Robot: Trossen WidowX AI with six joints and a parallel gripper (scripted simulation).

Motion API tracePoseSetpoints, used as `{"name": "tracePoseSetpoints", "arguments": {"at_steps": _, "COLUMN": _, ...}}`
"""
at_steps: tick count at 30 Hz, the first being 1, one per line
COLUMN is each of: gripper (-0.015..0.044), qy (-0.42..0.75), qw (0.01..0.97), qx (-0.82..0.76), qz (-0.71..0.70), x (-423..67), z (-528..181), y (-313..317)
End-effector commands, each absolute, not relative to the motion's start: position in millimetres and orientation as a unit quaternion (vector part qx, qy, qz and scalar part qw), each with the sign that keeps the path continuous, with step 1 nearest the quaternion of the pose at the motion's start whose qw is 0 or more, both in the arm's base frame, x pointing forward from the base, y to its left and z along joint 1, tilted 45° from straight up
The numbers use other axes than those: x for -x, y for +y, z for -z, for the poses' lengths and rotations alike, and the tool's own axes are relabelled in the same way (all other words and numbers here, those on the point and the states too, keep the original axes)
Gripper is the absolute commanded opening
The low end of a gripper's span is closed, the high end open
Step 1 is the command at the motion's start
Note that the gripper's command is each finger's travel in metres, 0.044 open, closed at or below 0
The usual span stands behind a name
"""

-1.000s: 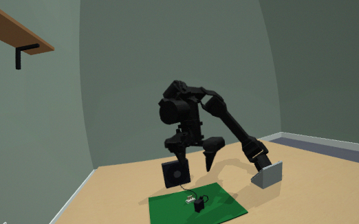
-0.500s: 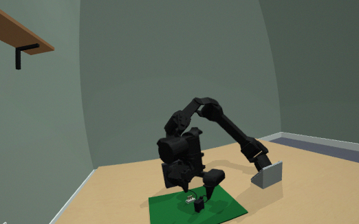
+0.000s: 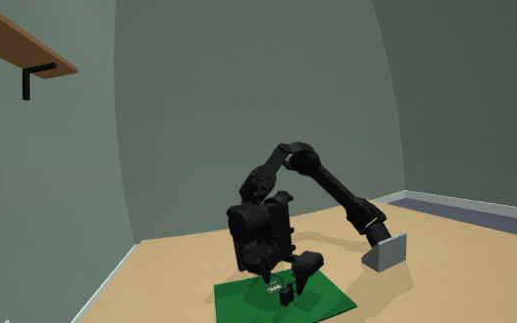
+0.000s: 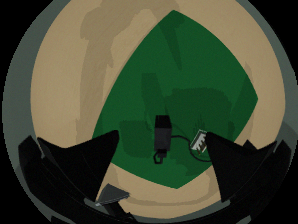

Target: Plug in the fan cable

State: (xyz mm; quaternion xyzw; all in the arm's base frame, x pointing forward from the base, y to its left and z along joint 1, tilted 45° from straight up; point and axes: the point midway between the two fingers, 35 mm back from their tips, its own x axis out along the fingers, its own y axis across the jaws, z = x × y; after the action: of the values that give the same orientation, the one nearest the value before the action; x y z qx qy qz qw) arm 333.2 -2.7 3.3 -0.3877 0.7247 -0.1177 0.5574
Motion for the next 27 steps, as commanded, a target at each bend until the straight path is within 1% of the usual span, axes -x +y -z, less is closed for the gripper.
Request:
{"name": "tracePoseSetpoints", "arguments": {"at_steps": 1, "gripper": 0.0440, "qy": 0.728, "qw": 0.552, "qx": 0.389, "qz": 0.118, "x": -330, "z": 3, "y": -10}}
{"name": "tracePoseSetpoints", "arguments": {"at_steps": 27, "gripper": 0.0440, "qy": 0.728, "qw": 0.552, "qx": 0.390, "qz": 0.119, "x": -327, "z": 22, "y": -30}}
